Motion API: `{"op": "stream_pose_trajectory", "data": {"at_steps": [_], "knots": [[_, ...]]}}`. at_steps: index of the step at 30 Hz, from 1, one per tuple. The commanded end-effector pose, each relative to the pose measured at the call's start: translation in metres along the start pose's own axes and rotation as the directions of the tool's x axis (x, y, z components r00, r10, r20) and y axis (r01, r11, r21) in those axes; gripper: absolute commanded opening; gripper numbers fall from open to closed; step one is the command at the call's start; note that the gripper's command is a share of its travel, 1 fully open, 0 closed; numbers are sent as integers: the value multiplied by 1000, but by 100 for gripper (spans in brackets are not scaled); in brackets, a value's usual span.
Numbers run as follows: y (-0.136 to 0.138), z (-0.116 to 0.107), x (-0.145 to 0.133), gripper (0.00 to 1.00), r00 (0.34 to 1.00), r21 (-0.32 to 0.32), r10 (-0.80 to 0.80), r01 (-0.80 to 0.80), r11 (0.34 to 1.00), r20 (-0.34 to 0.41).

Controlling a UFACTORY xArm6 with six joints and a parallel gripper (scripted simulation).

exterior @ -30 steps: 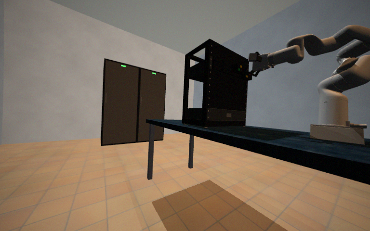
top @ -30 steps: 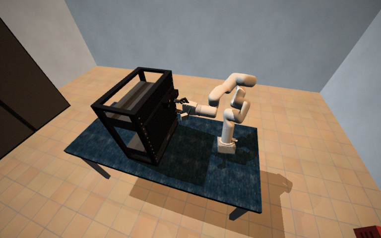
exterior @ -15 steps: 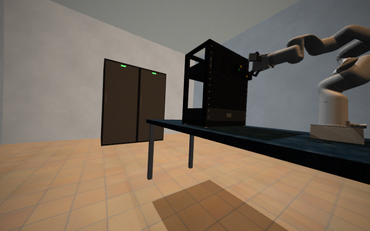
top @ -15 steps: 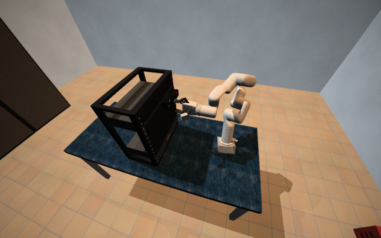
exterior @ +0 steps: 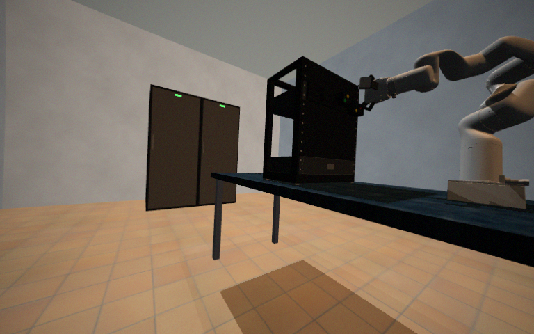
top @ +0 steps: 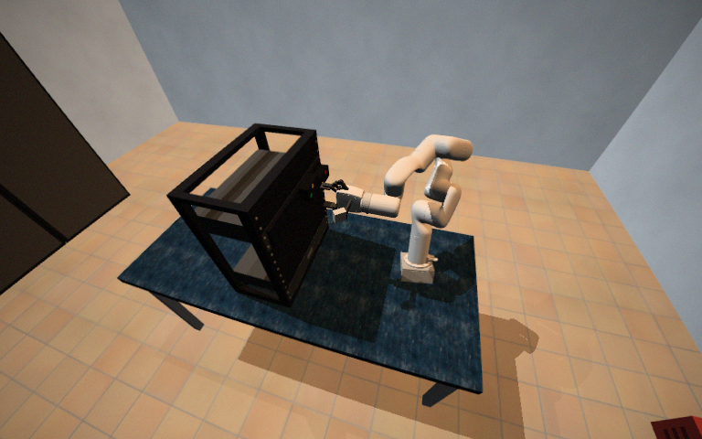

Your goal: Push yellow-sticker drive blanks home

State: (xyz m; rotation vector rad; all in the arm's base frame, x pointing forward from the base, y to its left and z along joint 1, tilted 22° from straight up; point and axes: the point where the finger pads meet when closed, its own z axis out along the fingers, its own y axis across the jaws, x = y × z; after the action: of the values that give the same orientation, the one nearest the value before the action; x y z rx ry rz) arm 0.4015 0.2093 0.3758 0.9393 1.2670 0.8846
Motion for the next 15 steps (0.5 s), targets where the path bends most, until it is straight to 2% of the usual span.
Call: {"op": "stream_pose_trajectory", "data": {"at_steps": [1, 5, 7, 15], "knots": [[-1, -3, -9, 100, 1000, -2, 3, -3, 1000, 1], [-6, -8, -26, 100, 1000, -2, 3, -3, 1000, 1], [-6, -8, -26, 100, 1000, -2, 3, -3, 1000, 1], [-19, -23, -68, 100, 1000, -2, 3, -3, 1000, 1]]}}
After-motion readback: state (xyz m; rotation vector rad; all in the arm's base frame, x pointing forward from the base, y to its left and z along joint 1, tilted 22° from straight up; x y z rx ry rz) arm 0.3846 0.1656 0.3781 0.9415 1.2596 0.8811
